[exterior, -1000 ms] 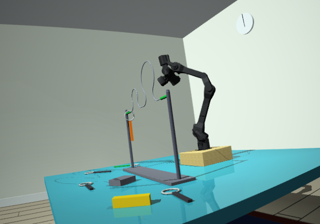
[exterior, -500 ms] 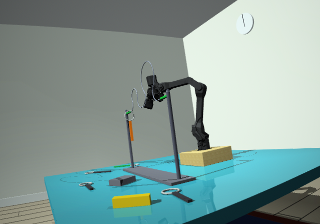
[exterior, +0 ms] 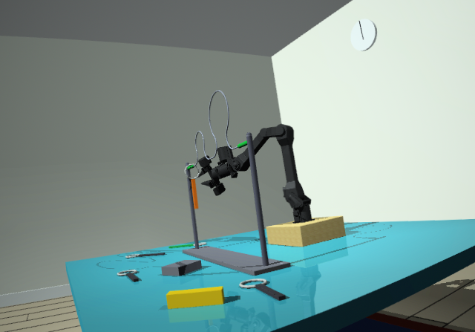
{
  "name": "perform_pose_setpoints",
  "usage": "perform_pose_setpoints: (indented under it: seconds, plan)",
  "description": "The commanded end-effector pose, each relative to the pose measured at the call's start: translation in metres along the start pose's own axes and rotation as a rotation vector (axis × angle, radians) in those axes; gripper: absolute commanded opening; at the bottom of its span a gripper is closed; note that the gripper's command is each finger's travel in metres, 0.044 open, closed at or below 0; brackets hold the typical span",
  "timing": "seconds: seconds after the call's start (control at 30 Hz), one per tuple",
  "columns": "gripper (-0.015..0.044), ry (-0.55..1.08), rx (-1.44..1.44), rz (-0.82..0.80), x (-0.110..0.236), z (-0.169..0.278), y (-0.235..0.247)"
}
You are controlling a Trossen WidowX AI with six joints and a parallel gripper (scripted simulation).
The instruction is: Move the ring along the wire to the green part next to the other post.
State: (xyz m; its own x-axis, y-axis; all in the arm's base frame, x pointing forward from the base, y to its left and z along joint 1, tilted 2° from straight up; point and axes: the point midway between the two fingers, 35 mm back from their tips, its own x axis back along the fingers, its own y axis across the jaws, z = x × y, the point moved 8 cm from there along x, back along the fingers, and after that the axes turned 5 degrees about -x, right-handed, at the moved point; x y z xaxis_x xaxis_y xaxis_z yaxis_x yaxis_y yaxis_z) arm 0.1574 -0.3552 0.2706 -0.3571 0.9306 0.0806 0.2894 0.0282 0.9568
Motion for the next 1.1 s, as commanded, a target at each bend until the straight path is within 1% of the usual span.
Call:
perform_pose_setpoints:
  seconds: [0.0, 0.2, 0.4, 0.57, 0.67, 0.73, 0.97, 1.07]
  plan:
    - [0.0160, 0.163, 0.228, -0.060, -0.001, 0.014, -0.038]
    - [0.0160, 0.376, 0.564, -0.233, 0.013, 0.033, -0.088]
    - [0.0160, 0.536, 0.879, -0.487, 0.045, 0.049, -0.132]
    - [0.0160, 0.613, 1.113, -0.757, 0.077, 0.063, -0.158]
    - [0.0160, 0.630, 1.237, -0.941, 0.098, 0.071, -0.170]
    - [0.0160, 0.630, 1.285, -1.021, 0.108, 0.074, -0.175]
    - [0.0160, 0.630, 1.290, -1.032, 0.109, 0.074, -0.175]
    - [0.0160, 0.634, 1.265, -1.021, 0.105, 0.079, -0.166]
